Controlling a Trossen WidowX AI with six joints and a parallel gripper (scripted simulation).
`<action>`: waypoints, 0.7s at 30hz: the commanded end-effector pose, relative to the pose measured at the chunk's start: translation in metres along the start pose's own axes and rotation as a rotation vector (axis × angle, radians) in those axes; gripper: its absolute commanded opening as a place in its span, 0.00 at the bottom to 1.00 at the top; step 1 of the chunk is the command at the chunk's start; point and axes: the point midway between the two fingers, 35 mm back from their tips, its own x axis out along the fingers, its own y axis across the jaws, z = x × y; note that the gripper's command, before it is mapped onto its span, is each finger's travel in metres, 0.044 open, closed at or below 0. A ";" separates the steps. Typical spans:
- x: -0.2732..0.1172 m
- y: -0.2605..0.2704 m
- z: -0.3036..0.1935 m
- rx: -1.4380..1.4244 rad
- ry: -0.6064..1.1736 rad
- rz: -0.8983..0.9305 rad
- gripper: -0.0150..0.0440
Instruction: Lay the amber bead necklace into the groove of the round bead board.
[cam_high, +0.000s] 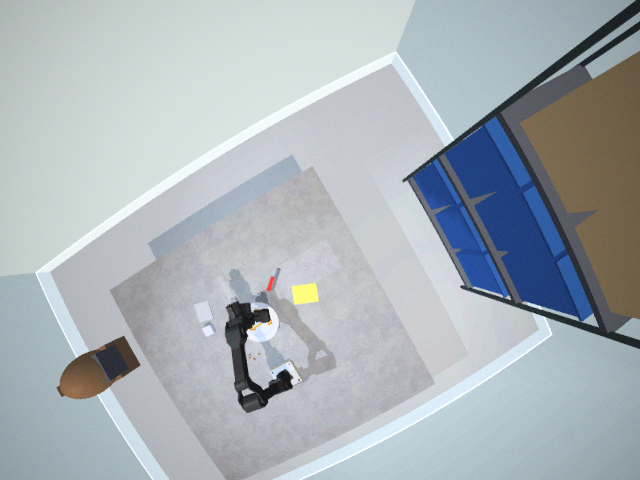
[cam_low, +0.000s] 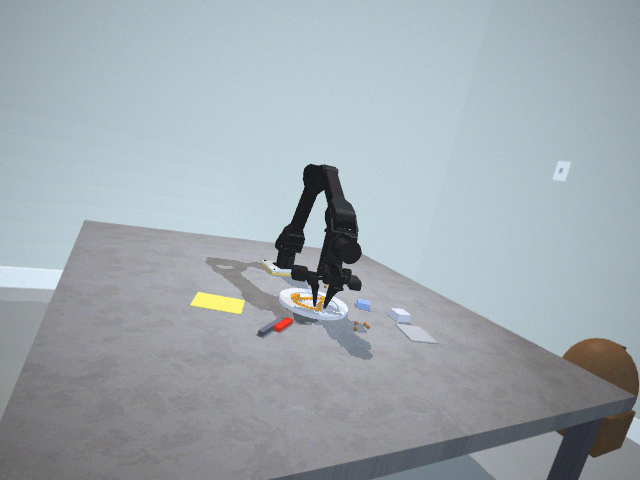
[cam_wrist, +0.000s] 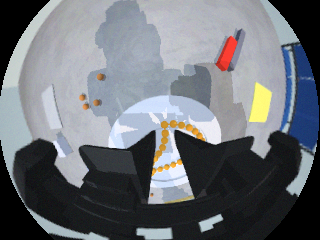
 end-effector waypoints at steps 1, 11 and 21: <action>0.000 0.000 0.000 0.000 -0.001 0.000 0.37; 0.000 0.000 0.000 0.000 -0.001 0.000 0.25; 0.000 0.000 0.000 0.000 -0.001 0.000 0.25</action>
